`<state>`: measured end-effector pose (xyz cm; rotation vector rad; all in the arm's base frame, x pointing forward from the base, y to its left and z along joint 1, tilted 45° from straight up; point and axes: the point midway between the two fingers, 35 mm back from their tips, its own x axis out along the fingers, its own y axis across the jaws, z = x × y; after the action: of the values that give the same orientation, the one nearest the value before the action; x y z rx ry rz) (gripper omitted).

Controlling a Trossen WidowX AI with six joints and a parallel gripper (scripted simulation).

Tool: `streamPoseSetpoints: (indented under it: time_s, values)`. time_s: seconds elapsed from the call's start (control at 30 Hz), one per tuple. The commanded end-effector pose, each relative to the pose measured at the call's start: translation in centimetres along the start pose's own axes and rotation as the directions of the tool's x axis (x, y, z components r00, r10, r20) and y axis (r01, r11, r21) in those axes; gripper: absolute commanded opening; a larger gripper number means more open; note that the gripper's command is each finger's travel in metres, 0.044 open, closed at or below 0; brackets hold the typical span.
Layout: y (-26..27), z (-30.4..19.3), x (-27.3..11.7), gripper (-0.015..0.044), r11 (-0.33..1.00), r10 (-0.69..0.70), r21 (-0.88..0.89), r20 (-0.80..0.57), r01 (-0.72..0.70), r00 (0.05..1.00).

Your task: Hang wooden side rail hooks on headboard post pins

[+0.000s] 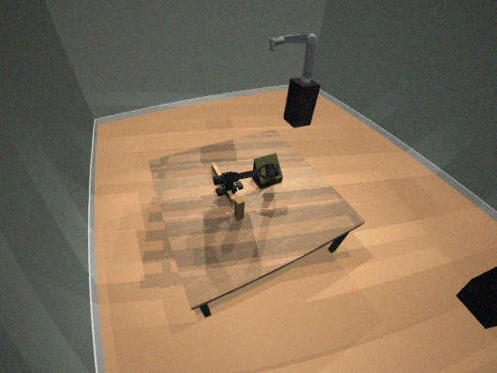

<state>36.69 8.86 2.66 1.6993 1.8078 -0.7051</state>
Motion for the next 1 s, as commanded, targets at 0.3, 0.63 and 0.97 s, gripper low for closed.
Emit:
streamPoseSetpoints:
  time_s: [0.3, 0.63, 0.97]
  values:
    - [0.35, -0.27, -0.65, 0.0, 1.0, 0.015, -0.002, 0.005, -0.015, 1.0]
    - [0.29, -0.37, -0.61, 0.0, 1.0, 0.015, -0.002, 0.005, -0.015, 1.0]
    - [0.2, -0.48, -0.61, 0.0, 1.0, 0.015, -0.002, 0.005, -0.015, 1.0]
